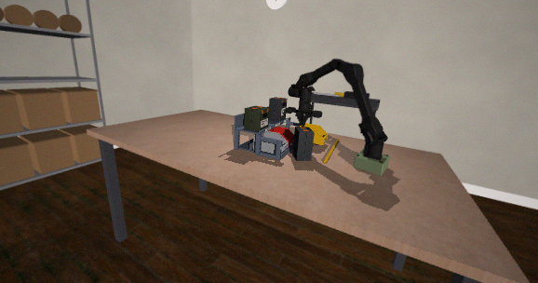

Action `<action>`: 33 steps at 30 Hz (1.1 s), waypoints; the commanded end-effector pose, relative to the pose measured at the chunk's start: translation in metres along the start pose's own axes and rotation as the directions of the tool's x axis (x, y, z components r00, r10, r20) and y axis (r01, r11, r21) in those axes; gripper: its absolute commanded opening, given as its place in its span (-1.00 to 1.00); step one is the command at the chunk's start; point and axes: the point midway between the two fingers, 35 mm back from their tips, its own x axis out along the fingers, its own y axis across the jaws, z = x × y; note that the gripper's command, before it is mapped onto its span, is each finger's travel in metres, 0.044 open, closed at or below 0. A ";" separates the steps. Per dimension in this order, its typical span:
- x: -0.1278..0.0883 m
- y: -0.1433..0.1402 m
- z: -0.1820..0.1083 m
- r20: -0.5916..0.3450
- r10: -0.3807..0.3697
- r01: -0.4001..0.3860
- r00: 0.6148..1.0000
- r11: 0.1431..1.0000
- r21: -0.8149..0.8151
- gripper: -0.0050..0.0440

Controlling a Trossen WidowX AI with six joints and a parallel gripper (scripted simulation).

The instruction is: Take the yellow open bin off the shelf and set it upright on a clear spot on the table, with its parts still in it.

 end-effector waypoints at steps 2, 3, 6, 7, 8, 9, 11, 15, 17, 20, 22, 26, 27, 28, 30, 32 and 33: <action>-0.017 0.004 0.001 0.017 0.029 -0.029 0.999 1.000 -0.002 -0.80; -0.017 0.004 0.001 0.017 0.029 -0.029 0.999 1.000 -0.002 -0.80; -0.017 0.004 0.001 0.017 0.029 -0.029 0.999 1.000 -0.002 -0.80; -0.017 0.004 0.001 0.017 0.029 -0.029 0.999 1.000 -0.002 -0.80; -0.017 0.004 0.001 0.017 0.029 -0.029 0.999 1.000 -0.002 -0.80; -0.017 0.004 0.001 0.017 0.029 -0.029 0.999 1.000 -0.002 -0.80; -0.017 0.004 0.001 0.017 0.029 -0.029 0.999 1.000 -0.002 -0.80; -0.015 -0.003 0.001 0.014 0.028 -0.028 0.999 1.000 -0.002 -0.80; -0.014 -0.009 0.001 0.016 0.029 -0.029 0.999 1.000 -0.002 -0.80; -0.014 -0.012 0.001 0.017 0.029 -0.029 0.999 1.000 -0.002 -0.80; -0.014 -0.012 0.001 0.017 0.029 -0.029 0.999 1.000 -0.002 -0.80; -0.014 -0.012 0.001 0.017 0.029 -0.029 0.999 1.000 -0.002 -0.80; -0.014 -0.012 0.001 0.017 0.029 -0.029 0.999 1.000 -0.002 -0.80; -0.014 -0.012 0.001 0.017 0.029 -0.029 0.999 1.000 -0.002 -0.80; -0.014 -0.012 0.001 0.017 0.029 -0.029 0.999 1.000 -0.002 -0.80; -0.006 -0.011 0.001 0.011 0.021 -0.022 1.000 1.000 0.002 -0.80; -0.004 -0.011 0.001 0.013 0.024 -0.024 1.000 1.000 0.001 -0.80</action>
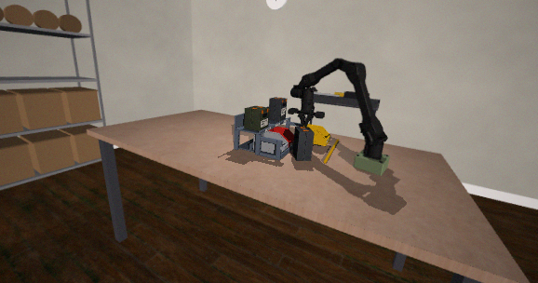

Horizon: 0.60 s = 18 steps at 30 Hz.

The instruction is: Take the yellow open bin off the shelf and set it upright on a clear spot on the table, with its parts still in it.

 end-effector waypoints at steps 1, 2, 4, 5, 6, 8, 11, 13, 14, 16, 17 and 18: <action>-0.005 0.002 0.001 0.017 0.031 -0.031 0.999 1.000 -0.007 -0.80; -0.003 0.002 0.001 0.019 0.033 -0.033 0.999 0.999 -0.008 -0.80; -0.003 0.002 0.001 0.019 0.033 -0.033 0.999 0.999 -0.008 -0.80; -0.003 0.002 0.001 0.019 0.033 -0.033 0.999 0.999 -0.008 -0.80; -0.003 0.002 0.001 0.019 0.033 -0.033 0.999 0.999 -0.008 -0.80; -0.003 0.002 0.001 0.019 0.033 -0.033 0.999 0.999 -0.008 -0.80; -0.003 0.002 0.001 0.019 0.033 -0.033 0.999 0.999 -0.008 -0.80; -0.003 0.002 0.001 0.019 0.033 -0.033 0.999 0.999 -0.008 -0.80; -0.003 0.002 0.001 0.019 0.033 -0.033 0.999 0.999 -0.008 -0.80; 0.001 0.003 0.001 0.016 0.032 -0.032 0.999 0.999 -0.005 -0.80; 0.002 0.003 0.001 0.017 0.032 -0.032 0.999 0.999 -0.006 -0.80; 0.004 0.003 0.001 0.018 0.033 -0.033 0.999 0.999 -0.007 -0.80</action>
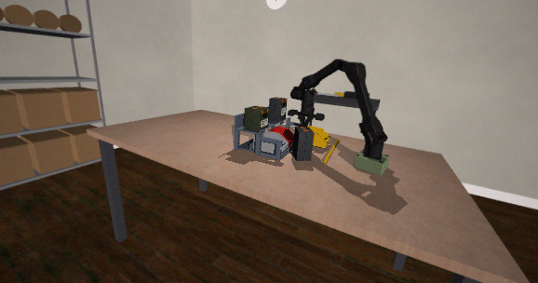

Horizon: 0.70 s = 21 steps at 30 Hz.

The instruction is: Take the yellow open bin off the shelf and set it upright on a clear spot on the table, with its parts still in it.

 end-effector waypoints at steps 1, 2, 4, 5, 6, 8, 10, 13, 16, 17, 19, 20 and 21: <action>-0.004 0.003 0.001 0.014 0.023 -0.023 1.000 1.000 -0.006 -0.80; -0.004 0.003 0.001 0.014 0.023 -0.023 1.000 1.000 -0.006 -0.80; -0.004 0.003 0.001 0.014 0.023 -0.023 1.000 1.000 -0.006 -0.80; -0.004 0.003 0.001 0.014 0.023 -0.023 1.000 1.000 -0.006 -0.80; -0.004 0.003 0.001 0.014 0.023 -0.023 1.000 1.000 -0.006 -0.80; -0.004 0.003 0.001 0.014 0.023 -0.023 1.000 1.000 -0.006 -0.80; -0.004 0.003 0.001 0.014 0.023 -0.023 1.000 1.000 -0.006 -0.80; -0.004 0.003 0.001 0.014 0.023 -0.023 1.000 1.000 -0.006 -0.80; -0.002 0.003 0.001 0.013 0.024 -0.024 1.000 1.000 -0.004 -0.80; -0.001 0.003 0.001 0.014 0.024 -0.024 1.000 1.000 -0.005 -0.80; 0.000 0.003 0.001 0.014 0.023 -0.023 1.000 1.000 -0.006 -0.80; 0.000 0.003 0.001 0.014 0.023 -0.023 1.000 1.000 -0.006 -0.80; 0.000 0.003 0.001 0.014 0.023 -0.023 1.000 1.000 -0.006 -0.80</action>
